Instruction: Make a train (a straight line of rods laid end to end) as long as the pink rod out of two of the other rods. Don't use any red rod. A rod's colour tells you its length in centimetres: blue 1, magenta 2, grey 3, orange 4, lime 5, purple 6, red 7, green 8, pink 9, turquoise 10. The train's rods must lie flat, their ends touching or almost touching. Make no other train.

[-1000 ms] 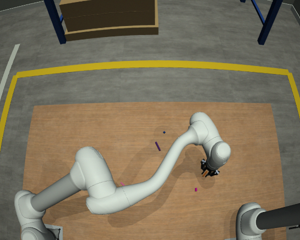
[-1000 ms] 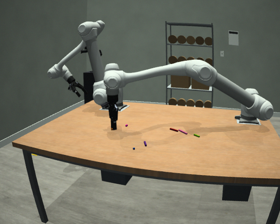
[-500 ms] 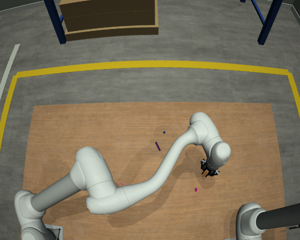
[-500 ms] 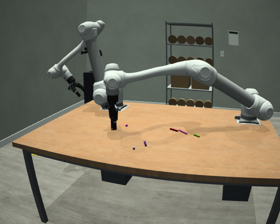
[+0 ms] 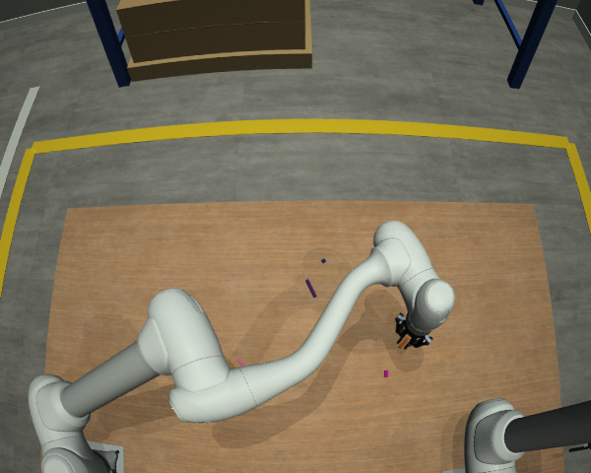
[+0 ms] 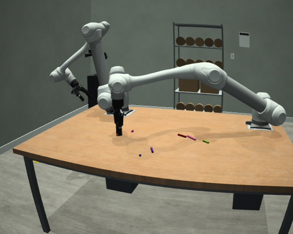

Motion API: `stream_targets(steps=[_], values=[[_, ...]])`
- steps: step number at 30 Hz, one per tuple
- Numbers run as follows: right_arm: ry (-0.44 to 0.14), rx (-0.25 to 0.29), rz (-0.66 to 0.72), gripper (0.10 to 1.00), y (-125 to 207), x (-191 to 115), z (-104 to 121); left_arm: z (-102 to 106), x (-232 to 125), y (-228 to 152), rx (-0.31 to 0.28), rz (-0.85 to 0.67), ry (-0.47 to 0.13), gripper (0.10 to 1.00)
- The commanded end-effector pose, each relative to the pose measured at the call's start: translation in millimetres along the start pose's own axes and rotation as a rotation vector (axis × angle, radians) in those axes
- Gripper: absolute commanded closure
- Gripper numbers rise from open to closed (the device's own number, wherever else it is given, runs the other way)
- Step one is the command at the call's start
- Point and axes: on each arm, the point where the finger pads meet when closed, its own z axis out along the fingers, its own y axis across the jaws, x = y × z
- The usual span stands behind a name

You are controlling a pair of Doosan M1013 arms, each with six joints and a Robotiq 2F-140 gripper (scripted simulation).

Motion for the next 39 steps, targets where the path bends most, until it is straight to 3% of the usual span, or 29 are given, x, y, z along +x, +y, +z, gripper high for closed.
stream_targets(steps=[1, 11, 12, 39], values=[[0.001, 0.000, 0.000, 0.098, -0.1, 0.0, -0.5, -2.3, 0.5, 0.1, 0.000, 0.000, 0.002, 0.867], [0.001, 0.000, 0.000, 0.098, -0.1, 0.0, -0.5, -2.3, 0.5, 0.1, 0.000, 0.000, 0.002, 0.867], [0.001, 0.000, 0.000, 0.098, -0.1, 0.0, -0.5, -2.3, 0.5, 0.1, 0.000, 0.000, 0.002, 0.974], [0.001, 0.000, 0.000, 0.098, -0.1, 0.0, -0.5, -2.3, 0.5, 0.1, 0.000, 0.000, 0.002, 0.974]])
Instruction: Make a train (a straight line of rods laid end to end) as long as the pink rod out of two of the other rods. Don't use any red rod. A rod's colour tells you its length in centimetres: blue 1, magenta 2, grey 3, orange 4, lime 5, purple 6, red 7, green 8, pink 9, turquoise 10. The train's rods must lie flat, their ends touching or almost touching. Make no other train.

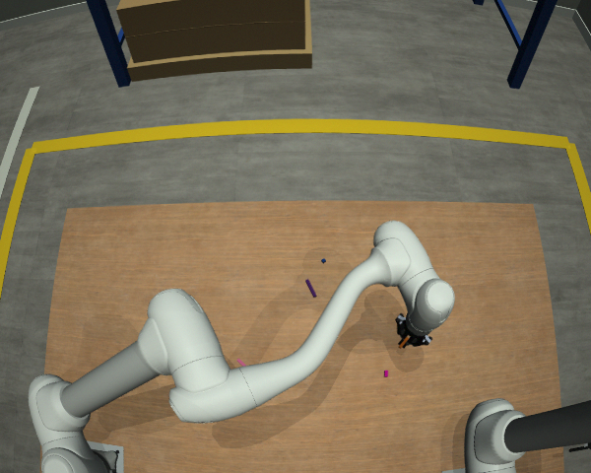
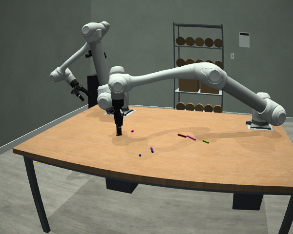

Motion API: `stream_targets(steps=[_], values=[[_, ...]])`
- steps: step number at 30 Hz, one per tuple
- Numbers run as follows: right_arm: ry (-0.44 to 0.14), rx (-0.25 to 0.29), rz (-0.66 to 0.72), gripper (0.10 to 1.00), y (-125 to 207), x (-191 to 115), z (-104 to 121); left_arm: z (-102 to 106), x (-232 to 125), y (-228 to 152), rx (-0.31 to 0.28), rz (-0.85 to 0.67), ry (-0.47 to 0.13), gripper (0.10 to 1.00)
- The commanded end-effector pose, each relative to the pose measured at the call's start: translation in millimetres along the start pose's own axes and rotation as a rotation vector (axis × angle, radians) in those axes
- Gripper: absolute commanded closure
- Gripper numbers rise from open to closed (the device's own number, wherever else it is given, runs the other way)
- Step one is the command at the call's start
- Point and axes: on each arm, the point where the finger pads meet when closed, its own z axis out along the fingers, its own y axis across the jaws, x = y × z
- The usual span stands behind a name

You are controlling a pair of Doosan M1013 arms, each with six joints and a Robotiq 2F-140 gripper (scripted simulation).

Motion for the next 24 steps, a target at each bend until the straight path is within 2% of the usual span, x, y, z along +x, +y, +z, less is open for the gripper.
stream_targets(steps=[1, 10, 13, 21, 24], values=[[0.001, 0.000, 0.000, 0.098, 0, 0, 0, -2, 0, 0, 0.000, 0.000, 0.002, 0.974], [0.001, 0.000, 0.000, 0.098, 0, 0, 0, -7, 0, 0, 0.000, 0.000, 0.002, 0.974], [0.001, 0.000, 0.000, 0.098, 0, 0, 0, -22, 0, 0, 0.000, 0.000, 0.002, 0.974], [0.001, 0.000, 0.000, 0.098, 0, 0, 0, -81, 0, 0, 0.000, 0.000, 0.002, 0.974], [0.001, 0.000, 0.000, 0.098, 0, 0, 0, -86, 0, 0, 0.000, 0.000, 0.002, 0.974]])
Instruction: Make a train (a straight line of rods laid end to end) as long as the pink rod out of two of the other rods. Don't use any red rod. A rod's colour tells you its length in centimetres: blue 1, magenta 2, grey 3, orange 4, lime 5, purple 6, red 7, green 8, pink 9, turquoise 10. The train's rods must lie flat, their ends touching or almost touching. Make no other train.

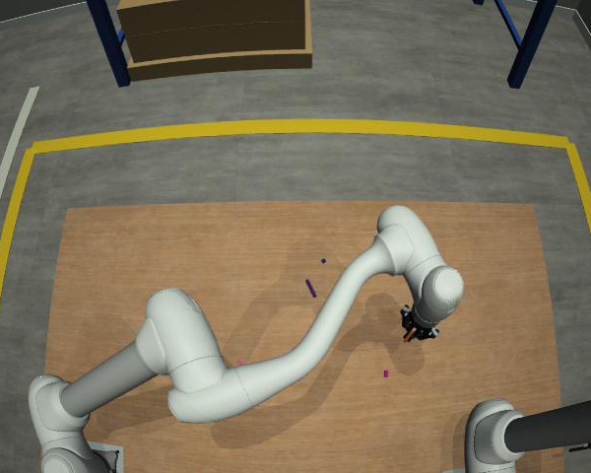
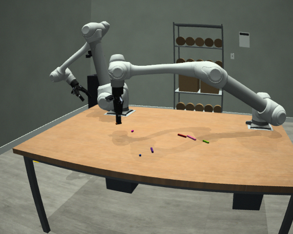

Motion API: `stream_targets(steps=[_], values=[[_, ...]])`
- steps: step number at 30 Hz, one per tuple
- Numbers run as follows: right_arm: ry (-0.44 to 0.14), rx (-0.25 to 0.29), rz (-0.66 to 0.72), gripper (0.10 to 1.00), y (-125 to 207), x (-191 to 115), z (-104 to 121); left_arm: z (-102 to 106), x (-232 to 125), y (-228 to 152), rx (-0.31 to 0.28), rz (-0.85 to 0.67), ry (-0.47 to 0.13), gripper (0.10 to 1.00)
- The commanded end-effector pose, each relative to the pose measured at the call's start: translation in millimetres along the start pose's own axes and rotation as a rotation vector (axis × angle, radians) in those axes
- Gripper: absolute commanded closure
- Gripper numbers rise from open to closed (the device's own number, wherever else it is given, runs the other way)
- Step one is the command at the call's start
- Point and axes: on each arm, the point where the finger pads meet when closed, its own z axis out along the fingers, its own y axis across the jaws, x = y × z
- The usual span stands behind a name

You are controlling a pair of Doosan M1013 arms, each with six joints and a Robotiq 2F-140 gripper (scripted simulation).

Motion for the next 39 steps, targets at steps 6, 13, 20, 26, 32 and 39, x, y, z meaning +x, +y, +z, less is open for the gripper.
stream_targets(steps=[6, 13, 20, 26, 32, 39], values=[[0.001, 0.000, 0.000, 0.098, 0, 0, 0, -22, 0, 0, 0.000, 0.000, 0.000, 0.974], [0.001, 0.000, 0.000, 0.098, 0, 0, 0, -23, 0, 0, 0.000, 0.000, 0.000, 0.974], [0.001, 0.000, 0.000, 0.098, 0, 0, 0, -25, 1, -15, 0.000, -0.033, 0.000, 0.974], [0.001, 0.000, 0.000, 0.098, 0, 0, 0, -33, -2, -95, 0.000, -0.208, 0.000, 0.974], [0.001, 0.000, 0.000, 0.098, 0, 0, 0, -37, -13, -155, 0.000, -0.336, 0.000, 0.974], [0.001, 0.000, 0.000, 0.098, 0, 0, 0, -40, -39, -232, 0.000, -0.507, 0.000, 0.974]])
